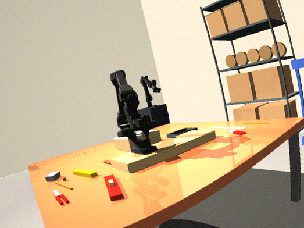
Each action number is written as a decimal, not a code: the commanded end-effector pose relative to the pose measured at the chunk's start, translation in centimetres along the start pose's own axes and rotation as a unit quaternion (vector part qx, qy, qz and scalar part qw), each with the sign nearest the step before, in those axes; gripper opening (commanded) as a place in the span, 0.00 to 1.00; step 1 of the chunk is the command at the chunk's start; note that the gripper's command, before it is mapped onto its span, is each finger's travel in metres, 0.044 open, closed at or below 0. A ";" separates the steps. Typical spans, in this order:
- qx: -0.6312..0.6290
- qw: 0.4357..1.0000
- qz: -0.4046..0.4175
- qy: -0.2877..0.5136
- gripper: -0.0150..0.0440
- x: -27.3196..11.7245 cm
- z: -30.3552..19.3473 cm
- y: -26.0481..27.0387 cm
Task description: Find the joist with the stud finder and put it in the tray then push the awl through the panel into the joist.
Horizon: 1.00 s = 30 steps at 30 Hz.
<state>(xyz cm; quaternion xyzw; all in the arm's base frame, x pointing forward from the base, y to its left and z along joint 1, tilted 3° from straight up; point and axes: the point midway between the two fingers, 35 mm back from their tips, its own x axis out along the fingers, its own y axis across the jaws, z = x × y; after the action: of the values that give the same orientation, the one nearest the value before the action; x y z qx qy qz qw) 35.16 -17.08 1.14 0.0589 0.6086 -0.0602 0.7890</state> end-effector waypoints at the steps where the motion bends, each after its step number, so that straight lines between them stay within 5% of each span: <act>1: 0.000 1.000 0.005 0.000 0.25 0.1 -0.1 1.1; 30: 0.000 1.000 0.007 0.000 0.25 0.0 -0.1 5.4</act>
<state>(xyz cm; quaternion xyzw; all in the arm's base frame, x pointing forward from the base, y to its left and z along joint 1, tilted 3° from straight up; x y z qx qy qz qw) 35.91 -12.65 1.27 0.0601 0.6084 -0.0588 0.7892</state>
